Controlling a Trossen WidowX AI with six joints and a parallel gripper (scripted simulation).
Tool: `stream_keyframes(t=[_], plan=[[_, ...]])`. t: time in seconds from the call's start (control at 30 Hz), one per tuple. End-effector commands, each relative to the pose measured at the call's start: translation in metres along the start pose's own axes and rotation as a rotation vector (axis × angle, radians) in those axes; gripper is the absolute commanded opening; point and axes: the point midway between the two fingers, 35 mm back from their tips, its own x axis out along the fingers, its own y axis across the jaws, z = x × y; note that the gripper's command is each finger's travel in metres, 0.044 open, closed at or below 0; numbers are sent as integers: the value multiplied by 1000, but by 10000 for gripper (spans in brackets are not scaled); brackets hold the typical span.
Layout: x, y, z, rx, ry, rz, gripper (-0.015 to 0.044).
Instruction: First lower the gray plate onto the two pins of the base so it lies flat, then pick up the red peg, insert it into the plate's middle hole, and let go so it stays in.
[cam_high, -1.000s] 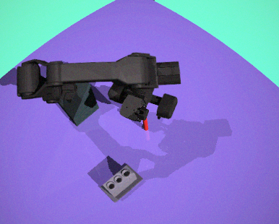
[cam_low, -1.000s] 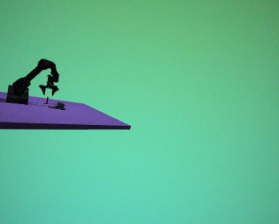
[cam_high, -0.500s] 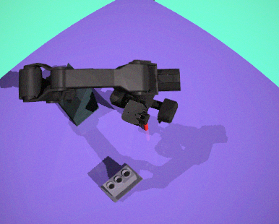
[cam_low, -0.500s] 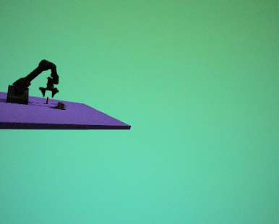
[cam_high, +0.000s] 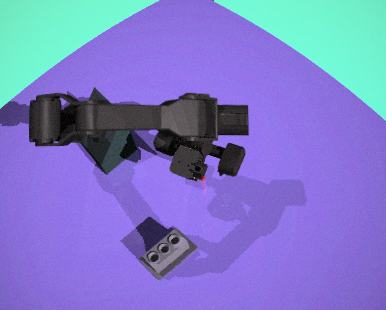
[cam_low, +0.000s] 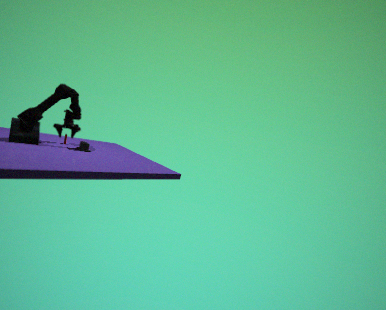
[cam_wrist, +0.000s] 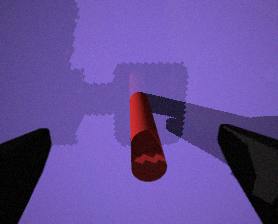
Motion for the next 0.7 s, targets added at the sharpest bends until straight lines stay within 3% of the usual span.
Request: stream_keyframes(t=[0.0, 0.07, 0.6, 0.67], plan=[[8, -4, 1, -11, -9, -10, 440], [9, -4, 1, -11, -9, -11, 440], [9, -4, 1, -11, -9, -11, 20], [9, -4, 1, -11, -9, -11, 7]])
